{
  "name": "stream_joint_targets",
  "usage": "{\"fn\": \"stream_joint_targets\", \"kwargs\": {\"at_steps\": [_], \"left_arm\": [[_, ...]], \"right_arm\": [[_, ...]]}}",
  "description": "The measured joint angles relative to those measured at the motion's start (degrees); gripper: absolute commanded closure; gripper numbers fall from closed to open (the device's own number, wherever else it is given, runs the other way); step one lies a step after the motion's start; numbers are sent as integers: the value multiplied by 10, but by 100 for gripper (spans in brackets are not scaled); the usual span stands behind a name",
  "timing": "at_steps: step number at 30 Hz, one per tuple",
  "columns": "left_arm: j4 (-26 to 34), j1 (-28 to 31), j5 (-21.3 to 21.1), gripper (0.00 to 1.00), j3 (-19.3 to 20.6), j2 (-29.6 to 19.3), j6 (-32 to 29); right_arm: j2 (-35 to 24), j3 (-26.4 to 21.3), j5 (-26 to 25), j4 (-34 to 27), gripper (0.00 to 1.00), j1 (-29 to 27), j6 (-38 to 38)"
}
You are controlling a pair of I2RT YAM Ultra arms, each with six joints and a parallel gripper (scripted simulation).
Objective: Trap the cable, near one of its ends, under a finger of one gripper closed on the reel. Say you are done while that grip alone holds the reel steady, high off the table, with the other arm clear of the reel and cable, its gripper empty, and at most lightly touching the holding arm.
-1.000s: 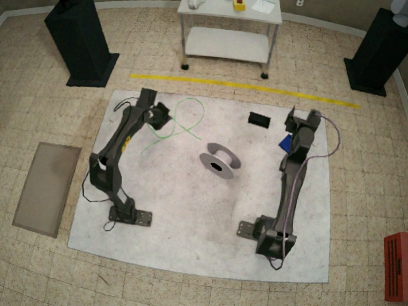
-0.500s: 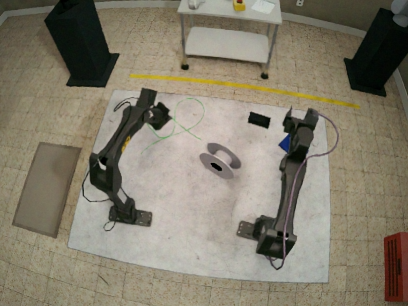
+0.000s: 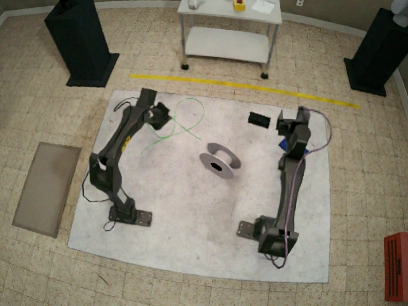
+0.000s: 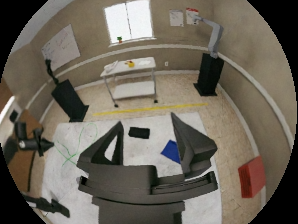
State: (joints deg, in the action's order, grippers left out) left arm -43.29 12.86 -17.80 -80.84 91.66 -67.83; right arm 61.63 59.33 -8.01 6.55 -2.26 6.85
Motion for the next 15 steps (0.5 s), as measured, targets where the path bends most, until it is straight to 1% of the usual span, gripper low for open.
{"fn": "stream_joint_targets", "kwargs": {"at_steps": [15], "left_arm": [[0,0,0,100,0,0,0]], "right_arm": [[20,-6,-98,78,25,-28,83]]}}
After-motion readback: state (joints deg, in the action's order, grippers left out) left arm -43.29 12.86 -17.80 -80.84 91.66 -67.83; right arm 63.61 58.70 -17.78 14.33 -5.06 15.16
